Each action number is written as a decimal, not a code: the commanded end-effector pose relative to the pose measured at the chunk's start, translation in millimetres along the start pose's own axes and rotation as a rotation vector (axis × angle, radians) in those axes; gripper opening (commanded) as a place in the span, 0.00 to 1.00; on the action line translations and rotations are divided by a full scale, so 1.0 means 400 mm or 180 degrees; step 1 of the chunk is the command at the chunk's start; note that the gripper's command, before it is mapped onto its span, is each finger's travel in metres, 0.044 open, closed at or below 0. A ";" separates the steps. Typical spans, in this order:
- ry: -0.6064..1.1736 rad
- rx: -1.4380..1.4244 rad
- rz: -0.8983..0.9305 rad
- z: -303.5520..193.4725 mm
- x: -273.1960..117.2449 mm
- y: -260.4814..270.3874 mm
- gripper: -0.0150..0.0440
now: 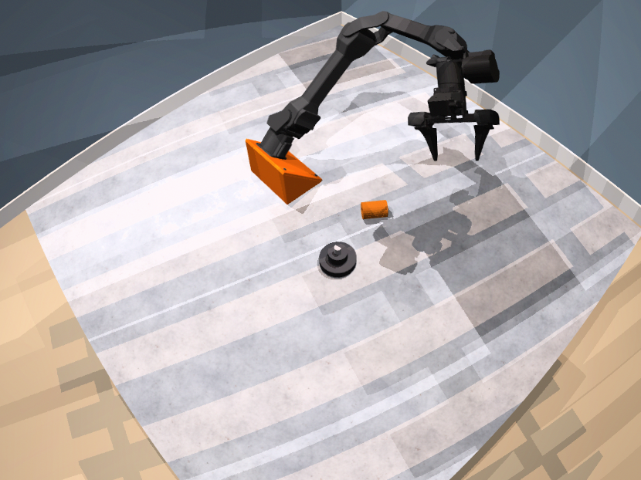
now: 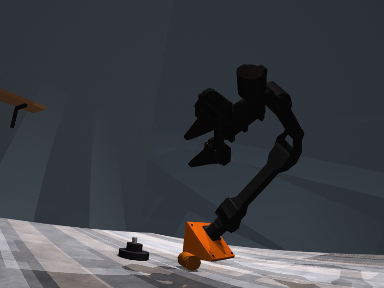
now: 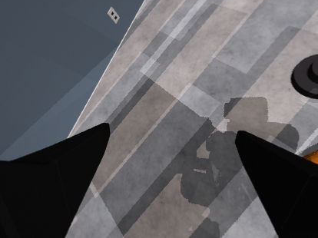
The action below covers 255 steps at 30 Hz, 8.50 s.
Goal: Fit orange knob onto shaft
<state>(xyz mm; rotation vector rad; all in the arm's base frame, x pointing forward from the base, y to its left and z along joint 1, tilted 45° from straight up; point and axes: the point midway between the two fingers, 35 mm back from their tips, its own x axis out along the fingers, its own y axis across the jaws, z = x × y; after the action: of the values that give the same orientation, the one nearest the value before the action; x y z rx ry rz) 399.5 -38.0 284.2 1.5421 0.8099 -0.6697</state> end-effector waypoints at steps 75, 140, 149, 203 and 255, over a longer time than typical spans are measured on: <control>0.0400 0.2220 -0.2758 -0.258 0.326 -0.581 1.00; 0.2086 0.2991 -0.2019 -0.180 0.305 -0.632 0.56; 0.2522 0.3171 -0.1797 -0.163 0.305 -0.651 0.56; 0.3835 0.3590 -0.1055 -0.115 0.339 -0.713 0.65; 0.3475 0.3765 -0.1027 -0.036 0.310 -0.704 1.00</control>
<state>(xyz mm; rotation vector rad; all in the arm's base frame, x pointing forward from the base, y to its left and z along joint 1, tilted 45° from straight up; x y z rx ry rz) 247.0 22.4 6.5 3.0096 1.6716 -0.4455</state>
